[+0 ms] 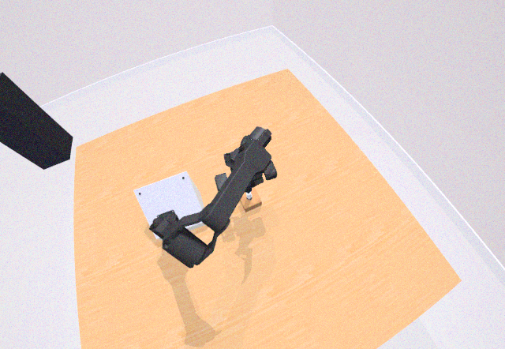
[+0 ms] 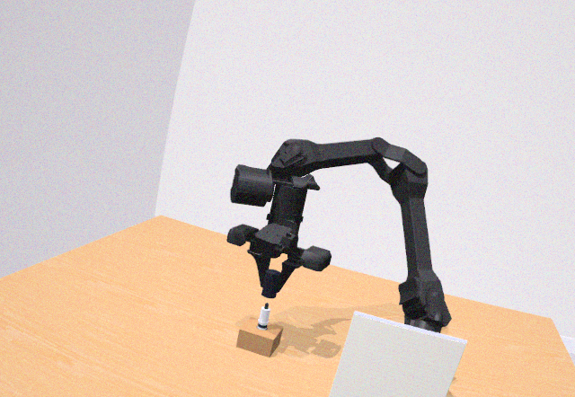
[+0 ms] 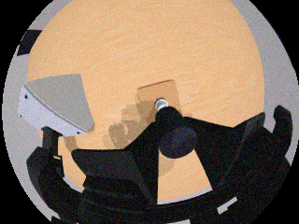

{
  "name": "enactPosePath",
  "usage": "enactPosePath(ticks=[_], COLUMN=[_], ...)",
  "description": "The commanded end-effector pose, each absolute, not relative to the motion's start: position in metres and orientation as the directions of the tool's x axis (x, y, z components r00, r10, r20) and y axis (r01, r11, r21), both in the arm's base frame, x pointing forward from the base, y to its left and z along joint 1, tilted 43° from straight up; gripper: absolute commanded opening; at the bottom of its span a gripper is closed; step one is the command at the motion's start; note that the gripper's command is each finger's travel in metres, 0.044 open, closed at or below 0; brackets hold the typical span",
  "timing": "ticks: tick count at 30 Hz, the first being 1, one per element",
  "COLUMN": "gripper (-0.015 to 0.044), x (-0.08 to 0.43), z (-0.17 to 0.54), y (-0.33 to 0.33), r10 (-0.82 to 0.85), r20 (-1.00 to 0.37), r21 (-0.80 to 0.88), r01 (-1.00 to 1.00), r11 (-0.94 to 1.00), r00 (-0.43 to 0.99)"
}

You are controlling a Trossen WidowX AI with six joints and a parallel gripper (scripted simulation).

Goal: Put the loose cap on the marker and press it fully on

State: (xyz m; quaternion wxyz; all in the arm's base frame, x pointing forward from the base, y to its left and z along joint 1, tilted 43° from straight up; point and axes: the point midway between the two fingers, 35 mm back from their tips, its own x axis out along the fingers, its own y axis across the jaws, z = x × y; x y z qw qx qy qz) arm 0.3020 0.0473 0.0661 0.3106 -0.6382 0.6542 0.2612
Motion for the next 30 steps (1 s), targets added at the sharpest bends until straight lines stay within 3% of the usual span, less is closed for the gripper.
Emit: enactPosePath(ticks=[1,30], gripper=[0.0,0.0], x=[0.302,0.303], z=[0.064,0.033], y=[0.044,0.016], r10=[-0.675,-0.676], r20=[-0.738,-0.737], r21=[-0.054,-0.054], r01=[-0.998,-0.998], r11=[0.044,0.043], r00=[0.01,0.011])
